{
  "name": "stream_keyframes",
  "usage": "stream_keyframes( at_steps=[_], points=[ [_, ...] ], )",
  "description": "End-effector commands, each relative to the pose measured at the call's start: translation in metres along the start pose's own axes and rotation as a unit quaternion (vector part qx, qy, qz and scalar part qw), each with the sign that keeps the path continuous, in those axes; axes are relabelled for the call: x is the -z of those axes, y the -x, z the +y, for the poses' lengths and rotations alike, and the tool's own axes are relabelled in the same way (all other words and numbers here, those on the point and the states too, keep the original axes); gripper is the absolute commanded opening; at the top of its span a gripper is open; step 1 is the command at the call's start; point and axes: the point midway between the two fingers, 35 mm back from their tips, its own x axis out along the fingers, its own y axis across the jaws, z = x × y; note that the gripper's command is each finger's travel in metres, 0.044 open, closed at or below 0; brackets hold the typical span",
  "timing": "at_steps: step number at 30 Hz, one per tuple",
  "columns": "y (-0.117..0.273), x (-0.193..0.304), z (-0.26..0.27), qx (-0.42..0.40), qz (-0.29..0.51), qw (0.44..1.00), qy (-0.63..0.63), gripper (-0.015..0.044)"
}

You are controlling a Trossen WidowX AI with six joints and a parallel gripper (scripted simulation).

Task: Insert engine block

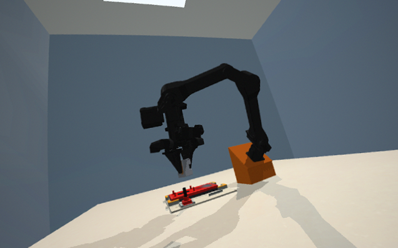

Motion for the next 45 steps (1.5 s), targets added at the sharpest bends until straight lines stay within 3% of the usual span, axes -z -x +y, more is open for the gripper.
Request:
stream_keyframes(
  at_steps=[1,7,25,45],
  points=[
    [0.002,-0.001,0.000,0.000,0.011,1.000,-0.001,0.0000],
    [0.000,-0.005,0.001,-0.005,0.065,0.998,0.000,0.0000],
    [-0.007,-0.023,0.000,-0.002,0.341,0.940,-0.001,0.0000],
    [-0.047,-0.024,0.000,0.002,0.349,0.937,-0.002,0.0000]
  ],
)
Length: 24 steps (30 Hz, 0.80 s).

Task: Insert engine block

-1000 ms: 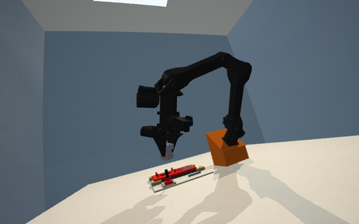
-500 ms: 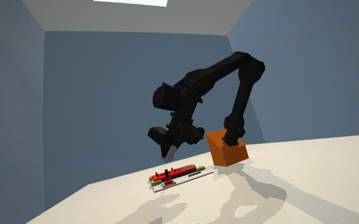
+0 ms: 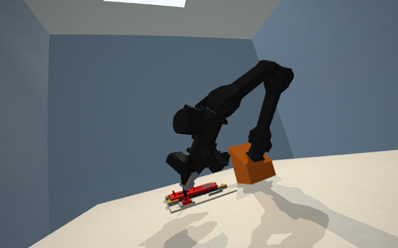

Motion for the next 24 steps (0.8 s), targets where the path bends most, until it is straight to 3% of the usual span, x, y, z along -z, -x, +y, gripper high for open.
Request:
stream_keyframes(
  at_steps=[1,24],
  points=[
    [-0.006,-0.005,0.001,-0.003,0.001,1.000,-0.001,0.0000],
    [-0.039,-0.034,0.002,-0.002,0.000,1.000,-0.001,0.0000]
  ],
)
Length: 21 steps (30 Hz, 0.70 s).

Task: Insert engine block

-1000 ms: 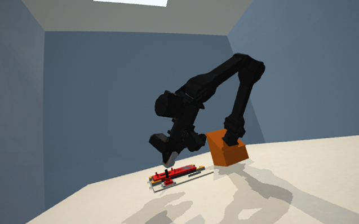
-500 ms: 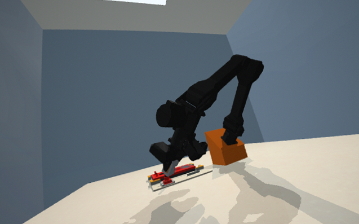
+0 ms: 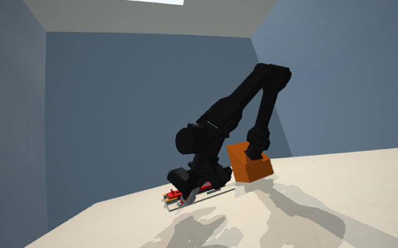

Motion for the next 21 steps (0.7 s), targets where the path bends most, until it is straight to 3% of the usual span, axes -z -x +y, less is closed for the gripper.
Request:
stream_keyframes(
  at_steps=[1,17,21],
  points=[
    [-0.006,-0.005,0.001,-0.003,0.001,1.000,-0.001,0.0000],
    [-0.022,-0.018,0.001,-0.002,0.001,1.000,-0.001,0.0000],
    [-0.021,-0.017,0.001,-0.001,0.006,1.000,-0.002,0.0105]
  ],
)
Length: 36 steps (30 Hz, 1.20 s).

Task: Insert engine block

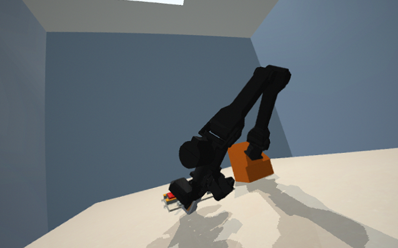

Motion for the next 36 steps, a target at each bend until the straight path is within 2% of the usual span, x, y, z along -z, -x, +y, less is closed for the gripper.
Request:
stream_keyframes(
  at_steps=[1,13,19,30,36],
  points=[
    [0.000,0.000,0.000,0.000,0.000,1.000,0.000,0.0131],
    [0.000,0.000,0.000,0.000,0.000,1.000,0.000,0.0440],
    [0.002,0.000,0.000,-0.001,-0.003,1.000,0.001,0.0440],
    [0.045,-0.001,-0.001,-0.002,-0.006,1.000,0.002,0.0440],
    [0.042,0.000,-0.002,0.002,-0.003,1.000,-0.001,0.0440]
  ],
)
